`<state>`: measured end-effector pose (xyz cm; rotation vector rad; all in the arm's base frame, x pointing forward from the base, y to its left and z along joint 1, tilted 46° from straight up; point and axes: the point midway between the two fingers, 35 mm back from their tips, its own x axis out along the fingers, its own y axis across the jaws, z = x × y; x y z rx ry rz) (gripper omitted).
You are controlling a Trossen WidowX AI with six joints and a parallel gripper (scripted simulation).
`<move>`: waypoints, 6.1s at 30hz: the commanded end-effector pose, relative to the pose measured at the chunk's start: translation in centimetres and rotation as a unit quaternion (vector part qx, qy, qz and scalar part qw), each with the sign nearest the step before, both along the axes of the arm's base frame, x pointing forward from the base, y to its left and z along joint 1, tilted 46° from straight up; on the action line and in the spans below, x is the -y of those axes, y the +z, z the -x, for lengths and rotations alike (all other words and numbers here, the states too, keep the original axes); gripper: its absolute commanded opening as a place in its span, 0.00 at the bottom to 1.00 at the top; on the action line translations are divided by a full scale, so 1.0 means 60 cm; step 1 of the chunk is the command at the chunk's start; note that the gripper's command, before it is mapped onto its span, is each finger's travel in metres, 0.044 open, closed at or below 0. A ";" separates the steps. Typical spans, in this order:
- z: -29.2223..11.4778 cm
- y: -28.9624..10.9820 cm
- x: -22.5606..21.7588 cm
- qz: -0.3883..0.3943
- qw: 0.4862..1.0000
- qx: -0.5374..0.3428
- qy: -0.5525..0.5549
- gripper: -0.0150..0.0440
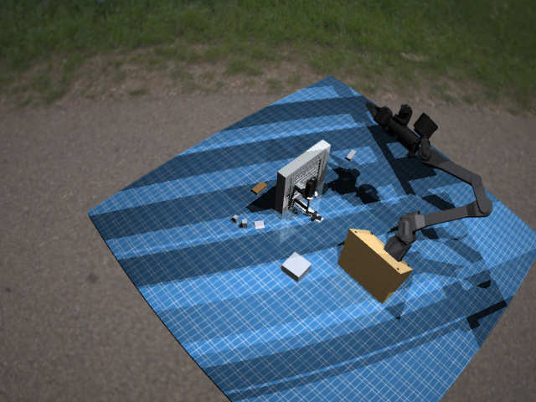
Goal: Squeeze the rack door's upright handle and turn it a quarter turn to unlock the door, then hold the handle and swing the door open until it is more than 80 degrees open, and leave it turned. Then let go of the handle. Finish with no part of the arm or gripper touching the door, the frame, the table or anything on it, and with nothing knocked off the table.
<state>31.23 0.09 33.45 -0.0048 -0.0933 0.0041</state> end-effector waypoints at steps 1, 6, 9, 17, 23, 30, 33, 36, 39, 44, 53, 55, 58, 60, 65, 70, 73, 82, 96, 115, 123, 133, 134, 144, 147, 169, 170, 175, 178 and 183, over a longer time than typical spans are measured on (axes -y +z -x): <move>-0.001 -0.001 0.000 -0.001 1.000 -0.002 0.000 0.89; -0.028 -0.028 -0.009 -0.021 0.998 -0.059 -0.001 0.75; -0.045 -0.048 -0.016 -0.033 0.995 -0.098 -0.003 0.75; -0.079 -0.110 -0.046 -0.043 0.978 -0.202 -0.005 0.75; -0.096 -0.155 -0.066 -0.046 0.960 -0.276 -0.014 0.75; -0.107 -0.204 -0.086 -0.046 0.933 -0.355 -0.036 0.75; -0.110 -0.224 -0.094 -0.043 0.920 -0.387 -0.046 0.75; -0.111 -0.243 -0.103 -0.038 0.906 -0.417 -0.058 0.75; -0.111 -0.262 -0.110 -0.031 0.892 -0.446 -0.070 0.75; -0.108 -0.291 -0.123 -0.015 0.866 -0.491 -0.092 0.75; -0.096 -0.338 -0.143 0.025 0.817 -0.559 -0.136 0.75; -0.093 -0.347 -0.148 0.036 0.806 -0.572 -0.146 0.75; -0.088 -0.360 -0.154 0.054 0.789 -0.590 -0.161 0.75; -0.084 -0.368 -0.157 0.067 0.778 -0.601 -0.171 0.75; -0.074 -0.386 -0.167 0.101 0.749 -0.624 -0.196 0.75; -0.064 -0.401 -0.176 0.138 0.721 -0.642 -0.221 0.75; -0.059 -0.409 -0.181 0.162 0.704 -0.650 -0.236 0.75; -0.043 -0.427 -0.197 0.240 0.655 -0.661 -0.277 0.75; -0.040 -0.440 -0.196 0.271 0.634 -0.663 -0.291 0.75; -0.043 -0.476 -0.159 0.266 0.626 -0.673 -0.288 0.75; -0.043 -0.491 -0.143 0.264 0.623 -0.678 -0.288 0.75; -0.041 -0.509 -0.123 0.262 0.619 -0.683 -0.286 0.75; -0.041 -0.511 -0.121 0.261 0.619 -0.683 -0.286 0.75; -0.041 -0.512 -0.120 0.261 0.619 -0.683 -0.286 0.43; -0.041 -0.512 -0.120 0.261 0.619 -0.683 -0.286 0.39; -0.041 -0.512 -0.120 0.397 0.546 -0.722 -0.151 0.29; -0.041 -0.512 -0.120 0.412 0.536 -0.725 -0.134 0.29; -0.041 -0.512 -0.120 0.482 0.481 -0.730 -0.050 0.29; -0.041 -0.512 -0.120 0.522 0.444 -0.729 0.000 0.29; -0.041 -0.512 -0.120 0.580 0.377 -0.717 0.085 0.29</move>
